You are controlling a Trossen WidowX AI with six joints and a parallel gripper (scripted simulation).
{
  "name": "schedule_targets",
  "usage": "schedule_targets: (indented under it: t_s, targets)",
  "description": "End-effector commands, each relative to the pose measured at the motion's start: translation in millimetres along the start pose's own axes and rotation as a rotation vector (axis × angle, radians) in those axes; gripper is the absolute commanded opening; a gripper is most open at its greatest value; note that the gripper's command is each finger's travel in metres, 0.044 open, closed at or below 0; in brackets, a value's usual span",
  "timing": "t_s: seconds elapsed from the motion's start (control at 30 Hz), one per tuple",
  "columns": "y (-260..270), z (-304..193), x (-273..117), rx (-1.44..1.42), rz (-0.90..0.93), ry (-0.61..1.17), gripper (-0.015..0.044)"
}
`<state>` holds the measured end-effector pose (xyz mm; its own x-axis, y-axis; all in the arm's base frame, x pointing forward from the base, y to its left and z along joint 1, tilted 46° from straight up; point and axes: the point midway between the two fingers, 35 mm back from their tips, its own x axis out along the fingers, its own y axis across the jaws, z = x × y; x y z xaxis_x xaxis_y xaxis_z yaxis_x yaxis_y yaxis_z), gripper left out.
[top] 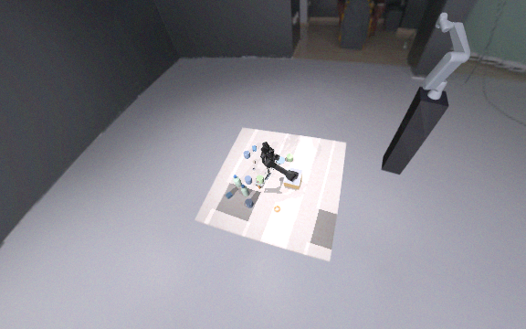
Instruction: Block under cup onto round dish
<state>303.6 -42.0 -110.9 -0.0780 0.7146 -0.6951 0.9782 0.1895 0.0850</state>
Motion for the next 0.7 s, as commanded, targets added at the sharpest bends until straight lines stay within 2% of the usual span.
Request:
schedule_targets:
  t_s: [0.0, 0.2, 0.67]
  targets:
    - [1.5, 0.3, -31.5, -0.011, 0.009, -0.012, 0.0000]
    - [-1.7, 2.4, -42.2, -0.011, 0.009, -0.011, 0.0000]
    - [-43.5, 62.3, -12.2, -0.010, 0.009, -0.018, 0.0000]
